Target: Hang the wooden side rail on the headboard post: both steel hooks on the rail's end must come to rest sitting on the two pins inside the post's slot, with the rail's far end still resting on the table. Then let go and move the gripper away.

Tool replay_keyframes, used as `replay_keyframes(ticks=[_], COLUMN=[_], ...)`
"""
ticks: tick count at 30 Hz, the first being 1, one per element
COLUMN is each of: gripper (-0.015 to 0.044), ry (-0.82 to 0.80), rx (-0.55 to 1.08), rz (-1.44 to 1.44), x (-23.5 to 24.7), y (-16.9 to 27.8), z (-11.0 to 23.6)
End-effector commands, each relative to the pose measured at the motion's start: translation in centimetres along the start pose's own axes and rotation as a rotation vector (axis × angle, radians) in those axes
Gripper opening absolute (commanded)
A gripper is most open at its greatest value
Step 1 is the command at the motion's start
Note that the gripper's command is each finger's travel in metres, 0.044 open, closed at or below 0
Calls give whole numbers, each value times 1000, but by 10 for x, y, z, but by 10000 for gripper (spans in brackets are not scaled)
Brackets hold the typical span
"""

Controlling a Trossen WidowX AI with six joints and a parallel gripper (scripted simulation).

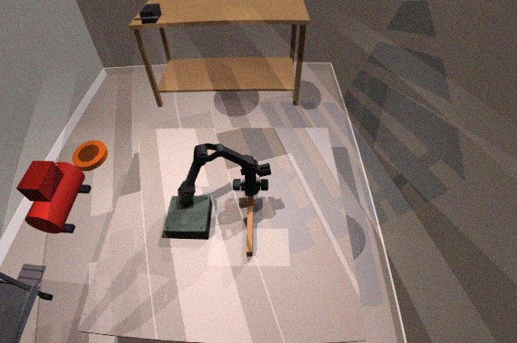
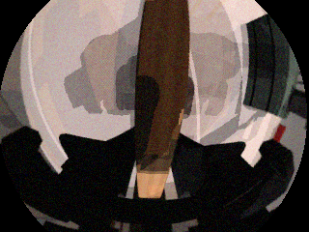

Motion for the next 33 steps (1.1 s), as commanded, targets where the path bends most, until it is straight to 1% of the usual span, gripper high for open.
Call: replay_keyframes(ticks=[1,33], gripper=[0,0], ry=[-8,-8], rx=[6,7], rz=[-3,-3], x=[0,4], y=[1,5], z=[3,6])
Point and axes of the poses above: the point midway between the two fingers, 35 mm back from their tips, its own z axis back along the fingers, its own x axis across the jaws, y = z × x, the point moved 7 cm from there along z, back along the fingers, and after that the axes turned 5 degrees about z, right-handed, at the moved point
